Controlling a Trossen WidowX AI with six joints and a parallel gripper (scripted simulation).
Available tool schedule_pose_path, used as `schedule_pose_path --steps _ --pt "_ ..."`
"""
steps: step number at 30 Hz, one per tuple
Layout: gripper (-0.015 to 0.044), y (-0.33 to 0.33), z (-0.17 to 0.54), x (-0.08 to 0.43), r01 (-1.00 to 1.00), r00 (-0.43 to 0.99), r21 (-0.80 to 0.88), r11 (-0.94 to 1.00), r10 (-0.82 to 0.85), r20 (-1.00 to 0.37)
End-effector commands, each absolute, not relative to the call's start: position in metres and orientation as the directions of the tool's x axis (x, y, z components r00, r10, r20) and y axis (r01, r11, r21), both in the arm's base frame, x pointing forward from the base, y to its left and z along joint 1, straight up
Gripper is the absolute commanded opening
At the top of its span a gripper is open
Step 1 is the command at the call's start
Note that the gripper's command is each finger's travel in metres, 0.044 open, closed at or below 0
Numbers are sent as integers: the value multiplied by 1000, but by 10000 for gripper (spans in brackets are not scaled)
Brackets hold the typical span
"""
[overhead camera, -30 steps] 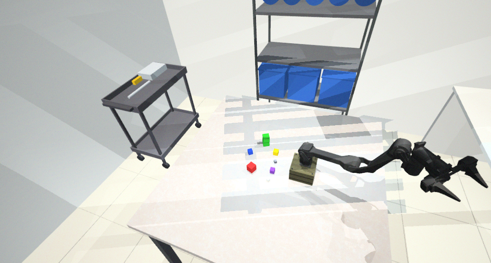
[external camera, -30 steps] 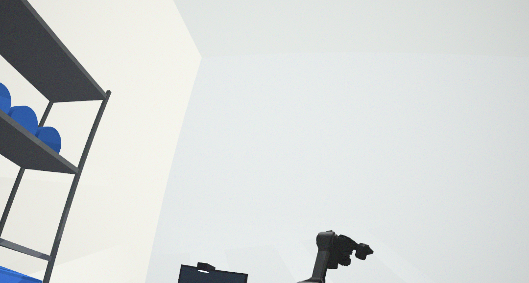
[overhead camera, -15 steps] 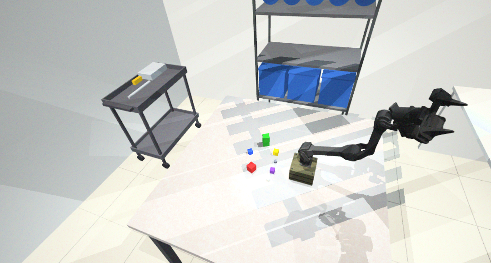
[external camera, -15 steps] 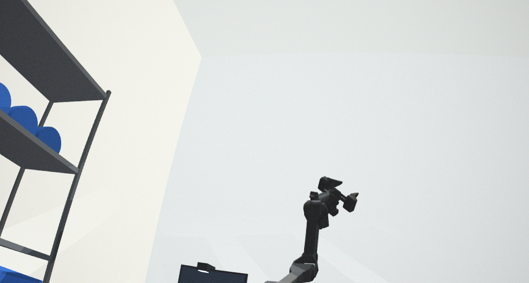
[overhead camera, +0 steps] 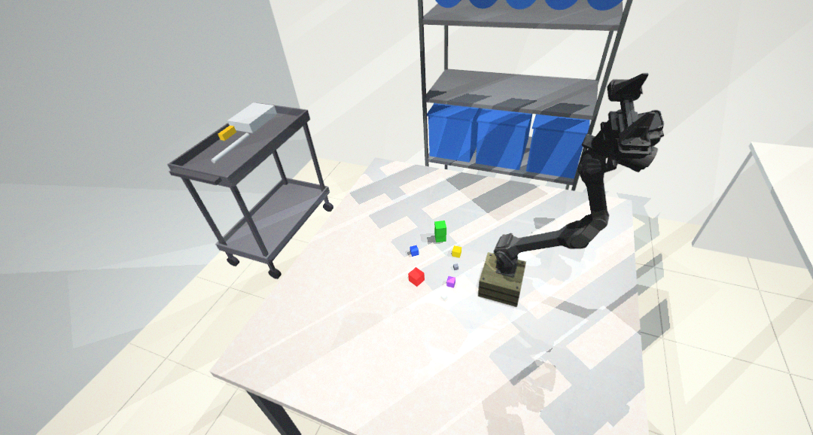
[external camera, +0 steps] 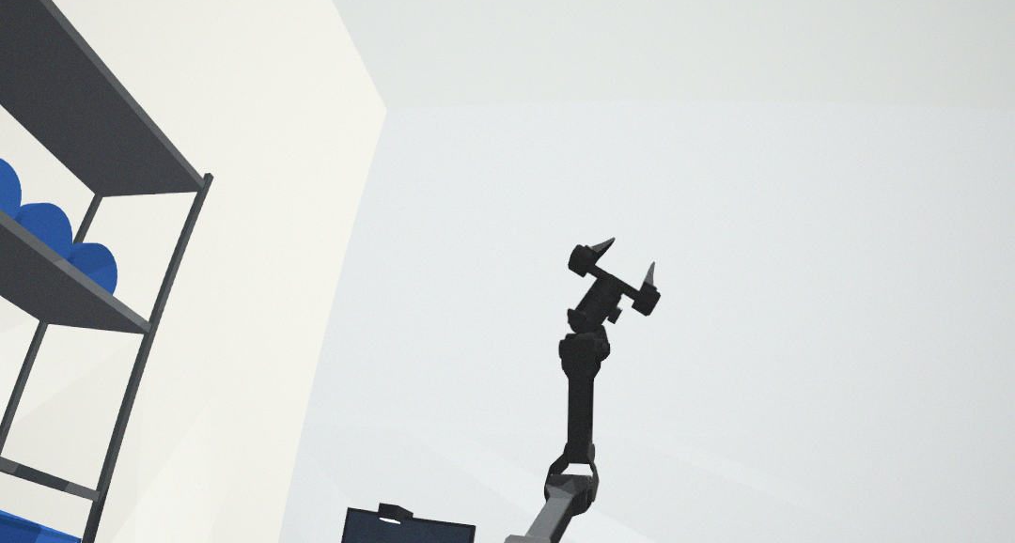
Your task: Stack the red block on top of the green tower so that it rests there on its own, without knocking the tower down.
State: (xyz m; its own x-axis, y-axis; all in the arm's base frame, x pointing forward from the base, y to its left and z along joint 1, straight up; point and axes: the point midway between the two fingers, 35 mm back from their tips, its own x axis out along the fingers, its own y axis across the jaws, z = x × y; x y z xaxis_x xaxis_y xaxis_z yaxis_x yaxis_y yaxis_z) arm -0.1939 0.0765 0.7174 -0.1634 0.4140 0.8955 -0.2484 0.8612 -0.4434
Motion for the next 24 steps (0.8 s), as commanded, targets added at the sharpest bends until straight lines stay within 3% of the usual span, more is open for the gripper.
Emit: schedule_pose_path --steps 1,12,24 --pt "440 63 732 -121 -363 0 -349 864 374 927" --pt "440 46 718 68 -512 434 -47 857 306 848" --pt "440 48 622 253 -503 802 305 809 305 514"
